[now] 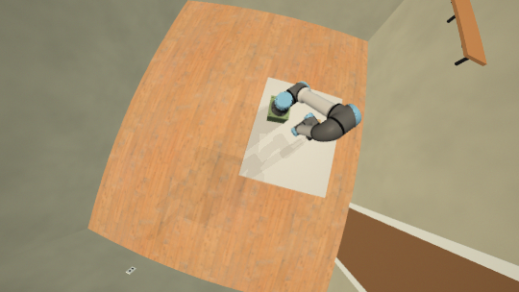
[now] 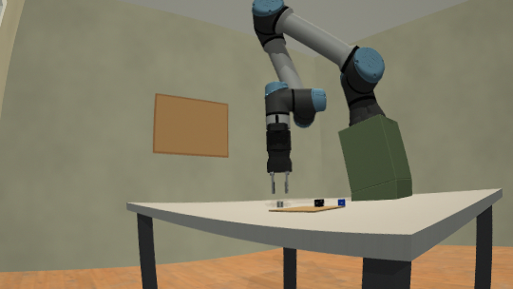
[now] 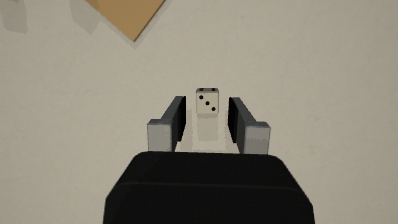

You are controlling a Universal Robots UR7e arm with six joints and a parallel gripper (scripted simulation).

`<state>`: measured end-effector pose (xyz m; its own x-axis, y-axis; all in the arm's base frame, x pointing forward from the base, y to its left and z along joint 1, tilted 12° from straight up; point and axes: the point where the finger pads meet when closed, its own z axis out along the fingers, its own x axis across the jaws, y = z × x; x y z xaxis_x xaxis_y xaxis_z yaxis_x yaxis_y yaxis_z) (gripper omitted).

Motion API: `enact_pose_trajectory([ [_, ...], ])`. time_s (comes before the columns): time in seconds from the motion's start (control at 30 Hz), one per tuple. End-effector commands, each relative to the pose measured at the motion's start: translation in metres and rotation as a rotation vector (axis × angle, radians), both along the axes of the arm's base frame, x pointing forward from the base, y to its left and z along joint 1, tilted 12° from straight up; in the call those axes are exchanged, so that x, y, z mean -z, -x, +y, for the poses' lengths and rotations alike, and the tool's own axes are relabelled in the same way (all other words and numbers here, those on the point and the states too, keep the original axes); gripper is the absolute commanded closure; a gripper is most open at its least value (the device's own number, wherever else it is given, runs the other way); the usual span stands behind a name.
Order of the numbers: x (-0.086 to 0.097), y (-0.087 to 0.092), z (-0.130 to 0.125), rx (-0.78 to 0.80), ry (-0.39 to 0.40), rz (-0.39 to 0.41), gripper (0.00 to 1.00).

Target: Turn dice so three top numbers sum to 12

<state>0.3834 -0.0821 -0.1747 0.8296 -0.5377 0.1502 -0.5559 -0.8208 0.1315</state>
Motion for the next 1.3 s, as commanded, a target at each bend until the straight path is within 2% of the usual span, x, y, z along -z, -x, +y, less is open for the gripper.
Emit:
enact_pose_trajectory([
  [0.0, 0.0064, -0.0009, -0.0013, 0.0, 0.001, -0.002, 0.3],
  [0.3, 0.013, -0.0013, -0.0025, 0.0, 0.001, -0.002, 0.3],
  [1.27, 0.014, -0.0013, -0.0027, 0.0, 0.001, -0.002, 0.3],
])
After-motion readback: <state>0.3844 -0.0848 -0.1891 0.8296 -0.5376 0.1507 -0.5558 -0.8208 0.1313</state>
